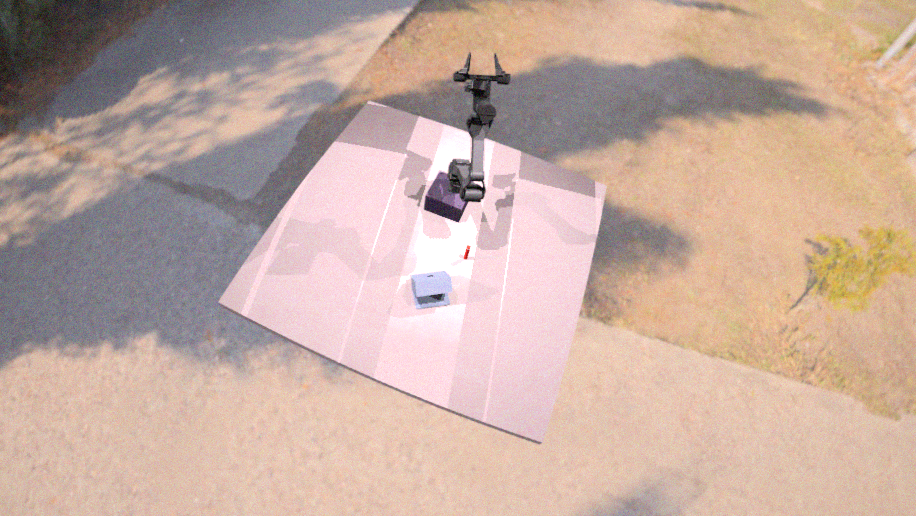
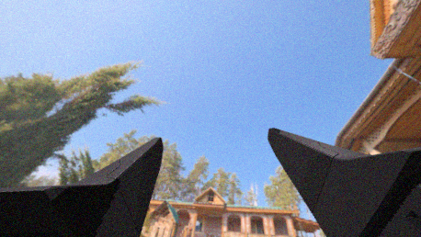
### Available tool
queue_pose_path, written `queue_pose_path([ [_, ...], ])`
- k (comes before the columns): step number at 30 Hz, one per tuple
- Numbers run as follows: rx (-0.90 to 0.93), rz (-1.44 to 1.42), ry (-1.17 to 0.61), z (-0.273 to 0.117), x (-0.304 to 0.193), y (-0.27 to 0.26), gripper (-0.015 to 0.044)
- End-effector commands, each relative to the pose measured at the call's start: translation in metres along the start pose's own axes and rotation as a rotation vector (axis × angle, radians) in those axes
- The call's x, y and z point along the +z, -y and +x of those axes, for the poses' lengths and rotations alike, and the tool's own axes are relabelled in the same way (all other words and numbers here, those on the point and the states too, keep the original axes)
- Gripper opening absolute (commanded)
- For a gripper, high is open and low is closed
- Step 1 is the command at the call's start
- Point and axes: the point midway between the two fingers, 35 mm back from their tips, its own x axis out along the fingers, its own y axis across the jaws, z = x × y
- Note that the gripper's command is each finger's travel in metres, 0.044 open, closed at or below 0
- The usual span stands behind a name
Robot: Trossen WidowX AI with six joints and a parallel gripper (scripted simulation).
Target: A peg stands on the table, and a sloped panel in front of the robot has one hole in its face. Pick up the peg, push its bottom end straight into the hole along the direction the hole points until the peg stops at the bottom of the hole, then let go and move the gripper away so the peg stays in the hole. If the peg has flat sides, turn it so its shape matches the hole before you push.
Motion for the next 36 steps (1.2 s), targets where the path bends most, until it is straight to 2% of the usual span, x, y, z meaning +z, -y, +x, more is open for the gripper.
queue_pose_path([
  [1,0.001,0.002,-0.001,0.0,0.0,0.0,0.0426],
  [2,0.005,0.008,-0.004,0.001,-0.002,-0.001,0.044],
  [36,0.316,0.419,-0.199,0.015,-0.074,-0.087,0.044],
])
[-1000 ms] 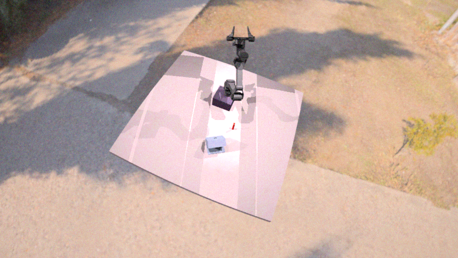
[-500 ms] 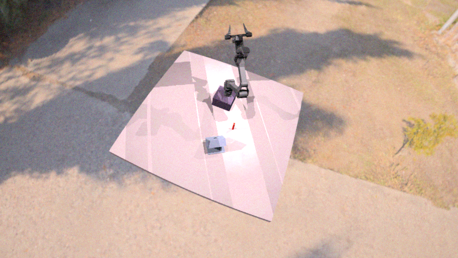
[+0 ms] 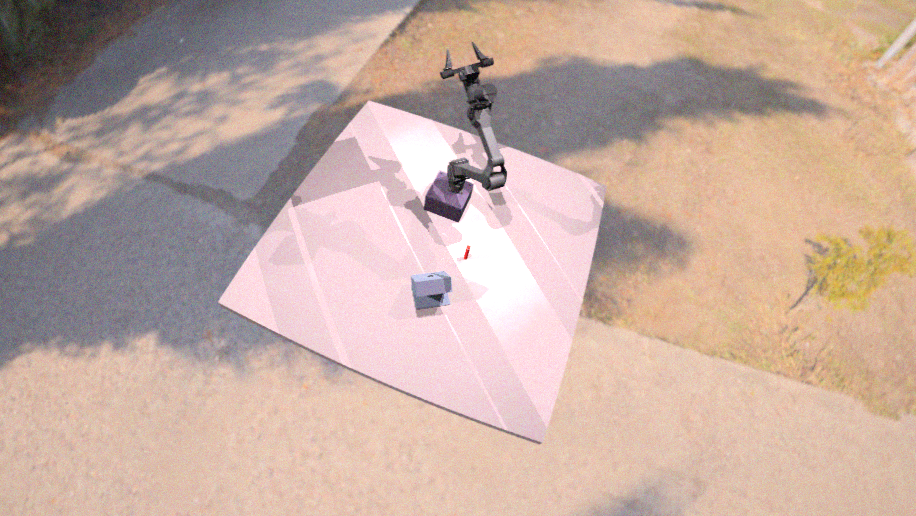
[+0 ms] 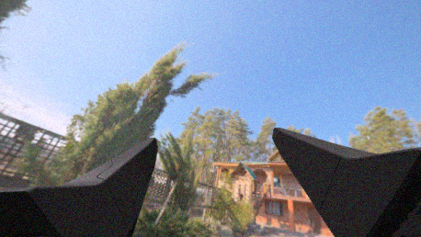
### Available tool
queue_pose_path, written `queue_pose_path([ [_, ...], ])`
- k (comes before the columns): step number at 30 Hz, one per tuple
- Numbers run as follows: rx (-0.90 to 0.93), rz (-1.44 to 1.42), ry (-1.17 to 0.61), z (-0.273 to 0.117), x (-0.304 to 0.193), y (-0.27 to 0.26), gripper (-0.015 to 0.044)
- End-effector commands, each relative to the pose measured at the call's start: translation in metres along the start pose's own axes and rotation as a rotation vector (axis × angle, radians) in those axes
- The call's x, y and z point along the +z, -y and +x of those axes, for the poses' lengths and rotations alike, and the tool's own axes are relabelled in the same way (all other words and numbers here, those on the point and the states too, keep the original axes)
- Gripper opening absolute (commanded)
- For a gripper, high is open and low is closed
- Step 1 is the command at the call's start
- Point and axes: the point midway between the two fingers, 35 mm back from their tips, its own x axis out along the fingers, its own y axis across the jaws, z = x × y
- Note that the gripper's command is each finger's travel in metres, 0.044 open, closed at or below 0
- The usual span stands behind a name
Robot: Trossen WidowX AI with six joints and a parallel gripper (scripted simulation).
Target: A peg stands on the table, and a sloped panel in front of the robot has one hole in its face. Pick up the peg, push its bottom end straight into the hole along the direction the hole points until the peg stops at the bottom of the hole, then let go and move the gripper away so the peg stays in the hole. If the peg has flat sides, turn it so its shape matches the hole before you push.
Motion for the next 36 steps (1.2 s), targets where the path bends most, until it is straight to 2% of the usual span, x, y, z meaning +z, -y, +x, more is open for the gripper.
queue_pose_path([
  [1,0.032,0.035,-0.029,0.005,-0.011,-0.008,0.044],
  [21,0.269,0.217,-0.141,0.018,-0.049,-0.075,0.044],
  [36,0.447,0.287,-0.165,0.015,-0.056,-0.13,0.044],
])
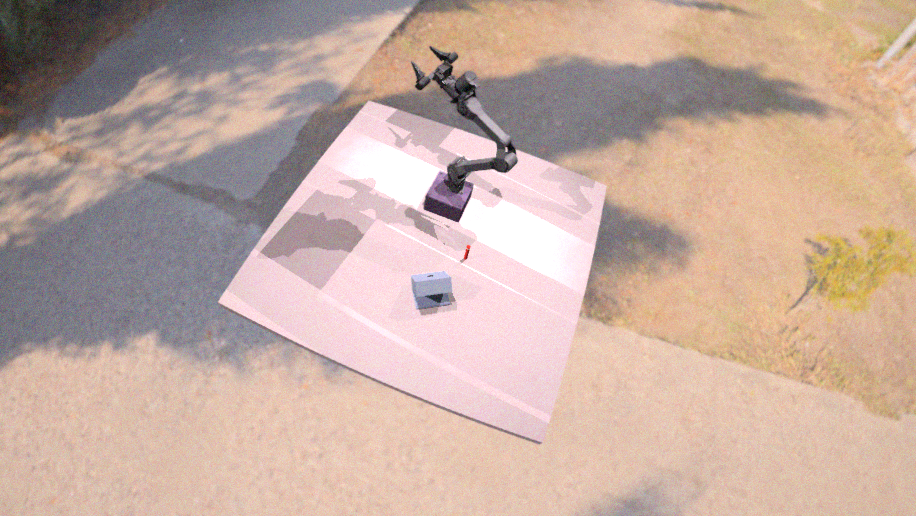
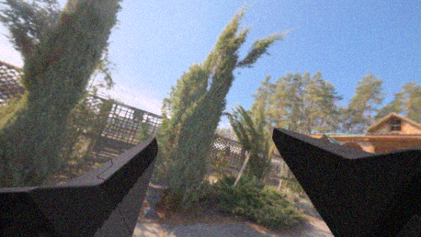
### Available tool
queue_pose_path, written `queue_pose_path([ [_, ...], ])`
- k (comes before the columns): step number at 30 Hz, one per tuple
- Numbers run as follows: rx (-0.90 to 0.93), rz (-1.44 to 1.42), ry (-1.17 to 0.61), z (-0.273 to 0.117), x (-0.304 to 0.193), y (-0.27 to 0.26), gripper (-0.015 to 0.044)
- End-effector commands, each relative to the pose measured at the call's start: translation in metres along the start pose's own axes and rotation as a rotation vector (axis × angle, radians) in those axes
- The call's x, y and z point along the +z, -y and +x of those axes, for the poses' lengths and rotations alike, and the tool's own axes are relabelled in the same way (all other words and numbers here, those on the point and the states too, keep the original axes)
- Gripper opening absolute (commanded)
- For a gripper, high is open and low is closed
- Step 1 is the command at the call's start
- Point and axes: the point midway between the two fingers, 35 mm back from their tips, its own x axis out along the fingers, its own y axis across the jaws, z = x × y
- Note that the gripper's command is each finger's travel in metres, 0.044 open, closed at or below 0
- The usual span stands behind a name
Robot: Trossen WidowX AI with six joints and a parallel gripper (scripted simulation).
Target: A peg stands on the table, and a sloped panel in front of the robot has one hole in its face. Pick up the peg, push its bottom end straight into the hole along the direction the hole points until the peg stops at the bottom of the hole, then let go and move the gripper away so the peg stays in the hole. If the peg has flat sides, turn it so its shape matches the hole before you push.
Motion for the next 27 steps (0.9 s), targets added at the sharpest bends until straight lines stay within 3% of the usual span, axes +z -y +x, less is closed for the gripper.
queue_pose_path([
  [1,0.042,0.02,-0.031,0.006,-0.011,-0.013,0.044],
  [27,0.407,0.173,-0.163,0.018,-0.043,-0.126,0.044],
])
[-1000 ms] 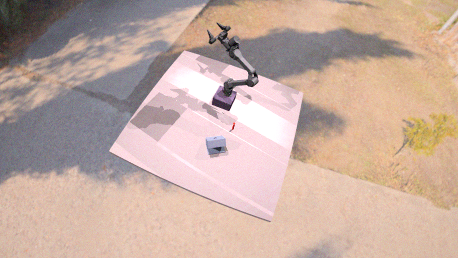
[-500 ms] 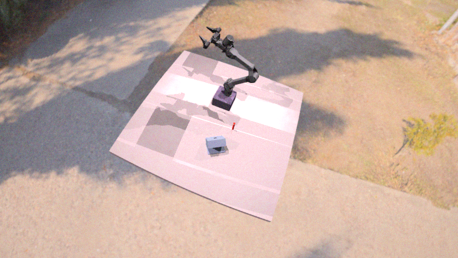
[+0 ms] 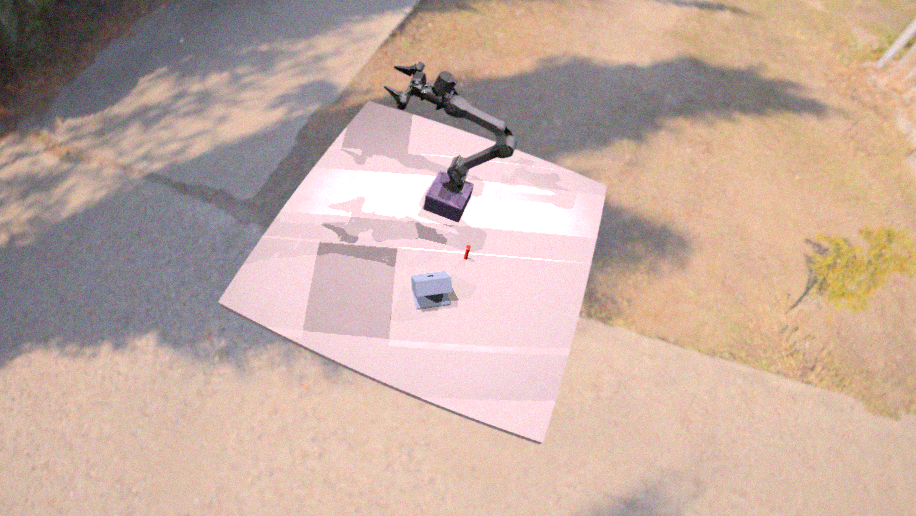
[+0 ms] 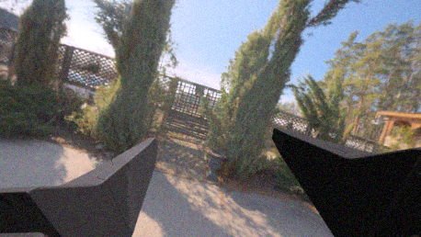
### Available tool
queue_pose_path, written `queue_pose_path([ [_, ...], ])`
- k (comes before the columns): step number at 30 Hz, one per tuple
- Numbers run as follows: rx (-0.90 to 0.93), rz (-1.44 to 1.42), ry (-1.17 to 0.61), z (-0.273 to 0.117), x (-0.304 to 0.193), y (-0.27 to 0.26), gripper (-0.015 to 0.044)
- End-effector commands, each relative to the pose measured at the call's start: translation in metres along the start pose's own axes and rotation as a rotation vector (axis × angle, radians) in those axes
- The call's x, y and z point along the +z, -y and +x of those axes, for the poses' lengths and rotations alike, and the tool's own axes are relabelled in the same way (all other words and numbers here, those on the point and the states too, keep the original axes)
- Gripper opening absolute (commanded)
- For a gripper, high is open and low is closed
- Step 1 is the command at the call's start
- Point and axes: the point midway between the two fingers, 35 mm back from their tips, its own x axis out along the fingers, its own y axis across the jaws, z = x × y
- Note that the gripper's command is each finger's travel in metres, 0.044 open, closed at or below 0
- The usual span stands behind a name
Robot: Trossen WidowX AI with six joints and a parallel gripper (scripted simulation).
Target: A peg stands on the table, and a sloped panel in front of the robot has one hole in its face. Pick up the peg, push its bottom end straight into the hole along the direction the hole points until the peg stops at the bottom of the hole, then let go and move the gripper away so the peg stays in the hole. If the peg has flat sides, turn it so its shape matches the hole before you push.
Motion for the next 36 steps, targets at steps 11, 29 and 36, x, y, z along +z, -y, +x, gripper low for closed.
queue_pose_path([
  [11,0.198,0.045,-0.081,0.015,-0.021,-0.062,0.044],
  [29,0.479,0.073,-0.167,0.011,-0.037,-0.152,0.044],
  [36,0.595,0.089,-0.2,0.001,-0.04,-0.188,0.044],
])
